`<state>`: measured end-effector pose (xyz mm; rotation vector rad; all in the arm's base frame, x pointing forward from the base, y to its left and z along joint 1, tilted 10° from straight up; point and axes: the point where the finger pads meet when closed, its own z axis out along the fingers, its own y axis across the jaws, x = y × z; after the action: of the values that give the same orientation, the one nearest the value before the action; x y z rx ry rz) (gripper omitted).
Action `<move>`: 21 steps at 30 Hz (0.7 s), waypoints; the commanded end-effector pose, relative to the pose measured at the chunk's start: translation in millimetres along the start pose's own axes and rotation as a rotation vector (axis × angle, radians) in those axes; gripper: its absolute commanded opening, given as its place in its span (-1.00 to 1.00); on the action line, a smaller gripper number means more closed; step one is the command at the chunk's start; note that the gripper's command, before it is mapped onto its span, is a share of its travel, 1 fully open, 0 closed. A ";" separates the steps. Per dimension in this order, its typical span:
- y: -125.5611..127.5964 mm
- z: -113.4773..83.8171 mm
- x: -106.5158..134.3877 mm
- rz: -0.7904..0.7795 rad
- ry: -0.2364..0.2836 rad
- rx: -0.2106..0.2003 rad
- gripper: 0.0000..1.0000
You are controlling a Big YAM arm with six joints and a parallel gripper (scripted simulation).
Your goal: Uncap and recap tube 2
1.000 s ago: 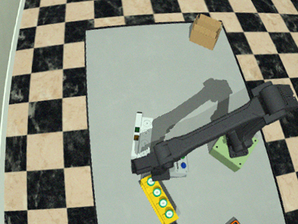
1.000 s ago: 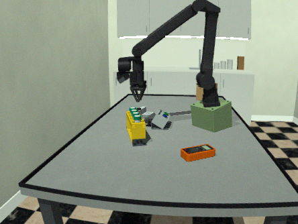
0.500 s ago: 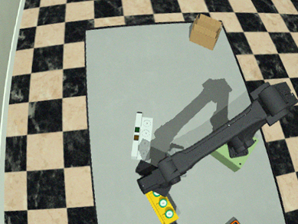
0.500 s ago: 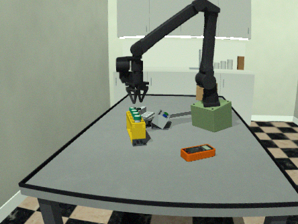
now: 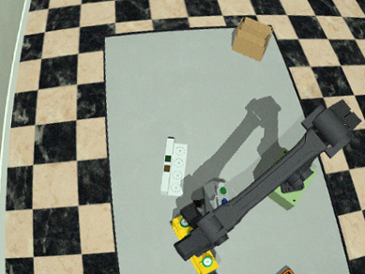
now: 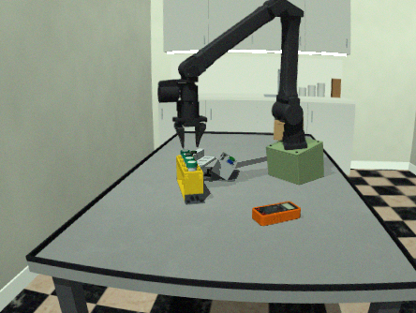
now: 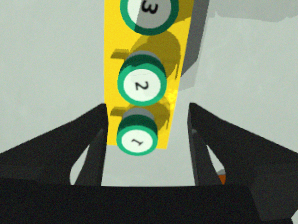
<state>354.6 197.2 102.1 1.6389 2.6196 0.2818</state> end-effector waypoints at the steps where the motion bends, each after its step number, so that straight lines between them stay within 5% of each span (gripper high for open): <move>1: 23.6 -9.5 7.9 0.122 -0.007 -0.022 -0.02; 6: 16.5 -8.6 3.1 0.122 -0.006 -0.027 -0.02; 8: 5.6 12.1 -0.4 0.139 -0.012 0.004 -0.02; 21: 4.1 42.0 4.4 0.123 -0.009 0.006 -0.02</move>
<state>361.7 204.6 71.5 1.8000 2.5164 0.2824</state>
